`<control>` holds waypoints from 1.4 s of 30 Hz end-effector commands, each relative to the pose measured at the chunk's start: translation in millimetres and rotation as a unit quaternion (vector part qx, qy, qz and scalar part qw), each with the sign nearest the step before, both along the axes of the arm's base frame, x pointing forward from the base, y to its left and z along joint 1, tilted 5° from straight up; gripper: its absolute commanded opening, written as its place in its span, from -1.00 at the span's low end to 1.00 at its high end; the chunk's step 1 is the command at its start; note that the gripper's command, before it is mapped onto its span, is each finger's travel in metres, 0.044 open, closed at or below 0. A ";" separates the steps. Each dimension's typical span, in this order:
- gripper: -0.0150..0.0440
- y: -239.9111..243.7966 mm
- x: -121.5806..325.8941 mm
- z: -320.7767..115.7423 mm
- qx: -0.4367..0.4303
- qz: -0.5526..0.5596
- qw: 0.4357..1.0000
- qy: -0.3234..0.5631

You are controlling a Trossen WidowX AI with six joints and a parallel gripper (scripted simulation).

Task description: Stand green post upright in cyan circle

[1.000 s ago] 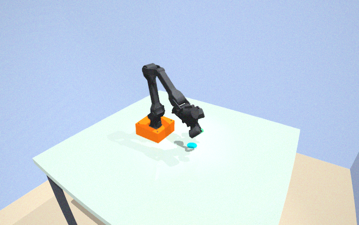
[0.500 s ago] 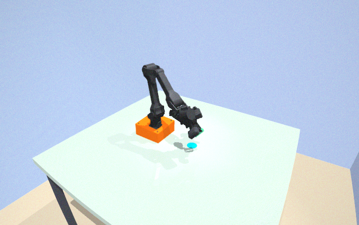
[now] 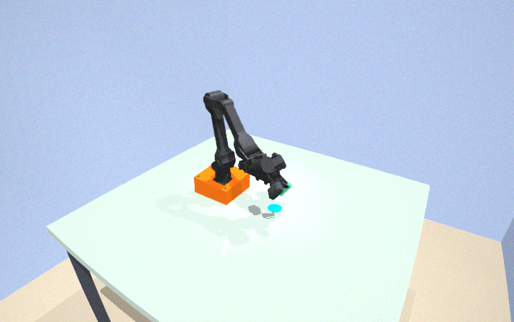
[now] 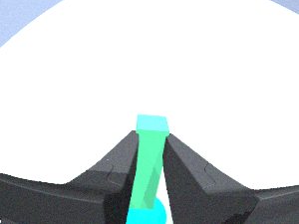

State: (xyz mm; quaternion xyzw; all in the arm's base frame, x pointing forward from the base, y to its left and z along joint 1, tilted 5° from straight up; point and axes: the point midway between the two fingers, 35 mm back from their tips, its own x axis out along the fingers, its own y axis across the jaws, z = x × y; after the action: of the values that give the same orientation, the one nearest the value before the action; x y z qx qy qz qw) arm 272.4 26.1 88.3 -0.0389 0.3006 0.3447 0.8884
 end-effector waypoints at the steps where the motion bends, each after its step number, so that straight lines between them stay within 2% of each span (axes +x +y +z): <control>1: -0.42 0.3 -3.6 -1.5 0.008 0.003 1.000 -0.010; 42: -0.42 -8.7 -22.6 8.8 0.066 0.013 0.988 -0.138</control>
State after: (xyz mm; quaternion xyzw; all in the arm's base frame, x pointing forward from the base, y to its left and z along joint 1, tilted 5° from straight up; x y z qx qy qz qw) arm 254.0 16.1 98.4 -0.0317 0.1603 0.3636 0.9171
